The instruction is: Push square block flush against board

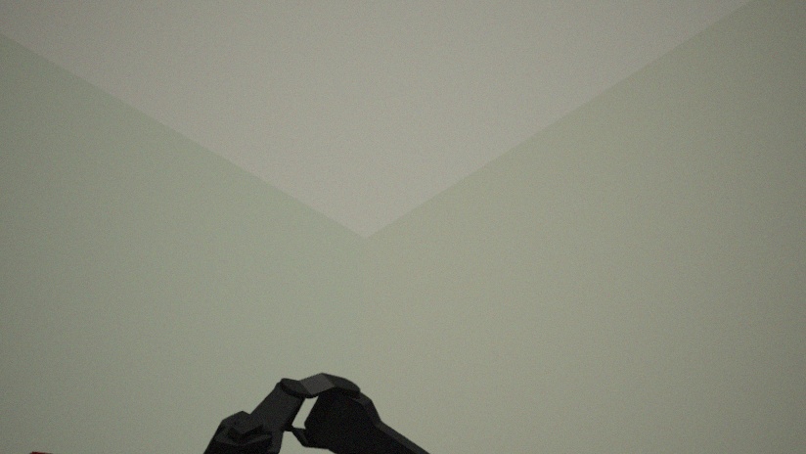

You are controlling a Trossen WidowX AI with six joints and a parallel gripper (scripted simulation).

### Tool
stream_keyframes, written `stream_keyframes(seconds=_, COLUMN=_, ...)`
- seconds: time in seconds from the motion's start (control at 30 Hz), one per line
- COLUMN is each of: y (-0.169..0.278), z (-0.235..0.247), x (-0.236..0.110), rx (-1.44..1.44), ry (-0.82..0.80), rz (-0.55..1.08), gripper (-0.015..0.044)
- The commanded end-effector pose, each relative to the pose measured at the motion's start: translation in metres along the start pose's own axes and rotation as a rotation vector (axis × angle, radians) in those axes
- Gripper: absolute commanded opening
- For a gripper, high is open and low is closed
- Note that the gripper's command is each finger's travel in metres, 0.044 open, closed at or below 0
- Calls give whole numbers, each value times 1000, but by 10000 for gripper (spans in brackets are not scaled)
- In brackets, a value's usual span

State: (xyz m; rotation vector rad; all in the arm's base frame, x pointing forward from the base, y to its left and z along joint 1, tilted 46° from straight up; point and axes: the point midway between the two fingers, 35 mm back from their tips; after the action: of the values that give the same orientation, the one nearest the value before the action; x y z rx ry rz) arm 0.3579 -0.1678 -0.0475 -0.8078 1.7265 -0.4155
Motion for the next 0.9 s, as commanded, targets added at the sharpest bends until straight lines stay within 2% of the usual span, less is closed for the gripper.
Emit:
stream_keyframes(seconds=0.0, y=-8, z=0, x=-1, rx=-2, ry=0, rz=-6, gripper=0)
stream_keyframes(seconds=0.87, y=-45, z=-3, x=-1, rx=-1, ry=1, rz=-9, gripper=0)
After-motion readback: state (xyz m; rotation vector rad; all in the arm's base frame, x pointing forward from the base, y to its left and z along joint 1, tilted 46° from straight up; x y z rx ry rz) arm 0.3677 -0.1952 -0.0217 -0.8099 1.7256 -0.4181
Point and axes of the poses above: the point midway between the two fingers, 35 mm back from their tips, its own x axis out along the fingers, its own z axis across the jaws, y = z × x, and after that the axes turned 1 degree about -x, right-handed
